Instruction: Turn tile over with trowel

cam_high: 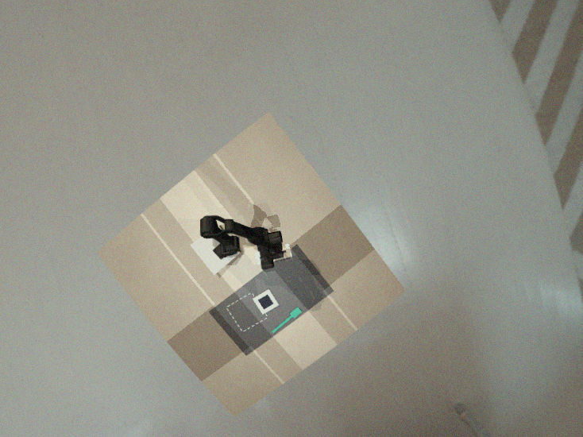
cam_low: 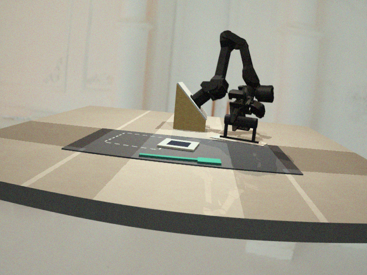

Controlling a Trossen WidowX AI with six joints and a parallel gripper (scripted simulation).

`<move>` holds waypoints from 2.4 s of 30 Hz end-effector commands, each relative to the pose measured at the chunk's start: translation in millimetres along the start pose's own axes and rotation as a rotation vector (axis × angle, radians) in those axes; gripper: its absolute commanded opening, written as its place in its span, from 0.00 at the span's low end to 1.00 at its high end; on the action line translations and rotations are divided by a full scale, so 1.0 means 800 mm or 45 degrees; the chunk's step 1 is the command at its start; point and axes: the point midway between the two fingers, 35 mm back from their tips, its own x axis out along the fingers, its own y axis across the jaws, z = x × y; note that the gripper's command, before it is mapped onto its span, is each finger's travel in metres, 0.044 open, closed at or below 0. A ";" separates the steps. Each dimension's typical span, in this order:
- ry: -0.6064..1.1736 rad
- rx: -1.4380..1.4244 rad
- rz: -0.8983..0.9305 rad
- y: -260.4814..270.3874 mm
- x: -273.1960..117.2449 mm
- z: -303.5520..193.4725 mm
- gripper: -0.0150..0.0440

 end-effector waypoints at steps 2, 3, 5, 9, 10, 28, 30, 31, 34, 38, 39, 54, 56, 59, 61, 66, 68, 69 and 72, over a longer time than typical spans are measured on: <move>-0.004 -0.004 0.006 0.001 0.000 0.001 0.48; -0.004 -0.004 0.006 0.001 0.000 0.001 0.47; -0.004 -0.004 0.006 0.001 0.000 0.001 0.45; -0.004 -0.004 0.006 0.001 0.000 0.001 0.40; -0.004 -0.004 0.006 0.001 0.000 0.001 0.39; 0.004 -0.003 0.009 -0.023 -0.015 0.003 0.25; 0.005 -0.003 0.009 -0.029 -0.020 0.003 0.25; 0.005 -0.003 0.009 -0.032 -0.022 0.003 0.25; 0.004 -0.003 0.009 -0.040 -0.030 0.003 0.25; 0.002 -0.005 0.009 -0.051 -0.041 0.002 0.25; 0.001 -0.005 0.008 -0.053 -0.044 0.001 0.25; -0.032 -0.008 0.028 -0.066 -0.027 0.024 0.25; -0.041 -0.009 0.032 -0.068 -0.022 0.029 0.25; -0.053 -0.011 0.037 -0.073 -0.014 0.036 0.25; -0.062 -0.013 0.041 -0.076 -0.008 0.040 0.25; -0.084 -0.016 0.048 -0.084 0.006 0.050 0.25; -0.092 -0.016 0.050 -0.088 0.012 0.054 0.25; -0.096 -0.017 0.051 -0.090 0.015 0.055 0.25; -0.108 -0.018 0.054 -0.097 0.024 0.060 0.25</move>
